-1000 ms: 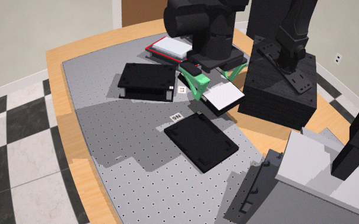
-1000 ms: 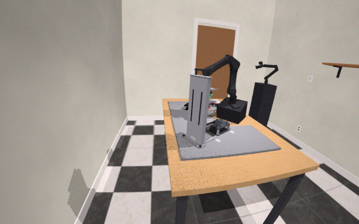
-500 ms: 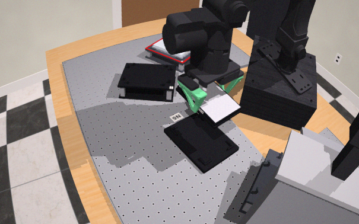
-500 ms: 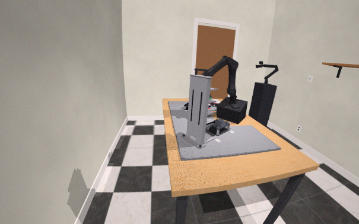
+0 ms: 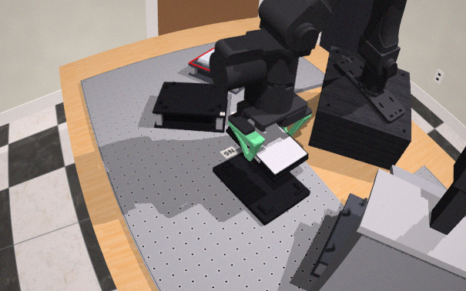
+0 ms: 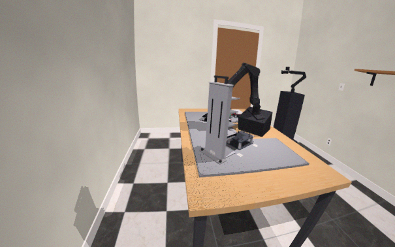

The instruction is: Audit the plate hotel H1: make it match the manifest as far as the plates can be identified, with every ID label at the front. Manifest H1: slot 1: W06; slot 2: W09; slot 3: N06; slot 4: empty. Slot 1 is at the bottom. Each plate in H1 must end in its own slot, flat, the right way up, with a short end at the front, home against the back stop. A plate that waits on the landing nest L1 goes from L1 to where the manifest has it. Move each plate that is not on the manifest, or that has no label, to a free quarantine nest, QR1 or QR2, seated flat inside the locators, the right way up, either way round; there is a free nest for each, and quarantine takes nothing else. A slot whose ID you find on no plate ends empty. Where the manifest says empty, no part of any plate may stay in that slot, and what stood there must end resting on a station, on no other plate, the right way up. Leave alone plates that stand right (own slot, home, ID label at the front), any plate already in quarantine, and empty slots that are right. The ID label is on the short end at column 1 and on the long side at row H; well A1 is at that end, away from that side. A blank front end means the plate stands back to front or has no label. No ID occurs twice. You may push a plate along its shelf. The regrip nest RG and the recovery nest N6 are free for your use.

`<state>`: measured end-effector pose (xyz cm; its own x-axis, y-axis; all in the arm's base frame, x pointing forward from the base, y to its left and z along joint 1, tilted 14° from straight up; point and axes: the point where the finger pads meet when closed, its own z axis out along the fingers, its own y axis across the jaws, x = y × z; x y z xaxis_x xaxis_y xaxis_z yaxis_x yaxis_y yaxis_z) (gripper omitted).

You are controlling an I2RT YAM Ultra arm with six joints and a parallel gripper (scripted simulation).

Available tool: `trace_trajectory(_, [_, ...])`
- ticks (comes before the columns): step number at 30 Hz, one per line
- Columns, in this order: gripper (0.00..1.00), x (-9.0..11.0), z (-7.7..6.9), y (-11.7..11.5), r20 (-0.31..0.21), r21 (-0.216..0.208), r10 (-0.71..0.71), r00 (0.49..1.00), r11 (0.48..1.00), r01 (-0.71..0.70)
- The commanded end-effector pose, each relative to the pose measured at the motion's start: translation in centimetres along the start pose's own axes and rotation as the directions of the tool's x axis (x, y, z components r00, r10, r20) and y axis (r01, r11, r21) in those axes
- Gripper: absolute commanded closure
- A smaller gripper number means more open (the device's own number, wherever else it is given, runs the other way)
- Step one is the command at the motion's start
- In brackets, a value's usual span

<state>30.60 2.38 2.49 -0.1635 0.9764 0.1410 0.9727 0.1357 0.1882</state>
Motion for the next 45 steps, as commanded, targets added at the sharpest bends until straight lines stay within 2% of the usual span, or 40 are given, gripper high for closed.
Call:
trace_trajectory(1, [0.14, -0.4, 1.4, -0.4, 0.015, 0.006, 0.011, 1.000, 1.000, -0.011])
trace_trajectory(6, [0.14, -0.5, 2.5, -0.4, 0.015, 0.005, 0.012, 1.000, 1.000, -0.013])
trace_trajectory(7, [0.14, -0.7, 1.4, 1.2, 0.023, -0.043, 0.010, 1.000, 0.999, -0.009])
trace_trajectory(8, [0.14, -0.7, 0.7, 1.9, 0.028, -0.072, 0.006, 1.000, 0.997, -0.004])
trace_trajectory(11, [0.14, -0.7, 0.7, 2.0, 0.028, -0.073, 0.004, 1.000, 0.997, -0.002])
trace_trajectory(12, [0.14, -0.7, 1.2, 1.6, 0.025, -0.054, 0.005, 1.000, 0.999, -0.004])
trace_trajectory(18, [0.14, -0.5, 1.5, 0.0, 0.021, -0.024, 0.010, 1.000, 1.000, -0.010])
trace_trajectory(24, [0.14, -0.5, 1.6, -0.2, 0.021, -0.024, 0.010, 1.000, 1.000, -0.010])
trace_trajectory(26, [0.14, -0.5, 1.6, -0.6, 0.019, -0.011, 0.012, 1.000, 1.000, -0.012])
trace_trajectory(28, [0.14, -0.5, 1.6, -0.6, 0.019, -0.011, 0.012, 1.000, 1.000, -0.012])
trace_trajectory(29, [0.14, -0.6, 0.9, 0.9, 0.024, -0.046, 0.007, 1.000, 0.999, -0.006])
trace_trajectory(30, [0.14, -0.6, 0.8, 1.0, 0.025, -0.050, 0.006, 1.000, 0.999, -0.005])
trace_trajectory(45, [0.14, -0.5, 1.2, 0.3, 0.022, -0.036, 0.008, 1.000, 0.999, -0.007])
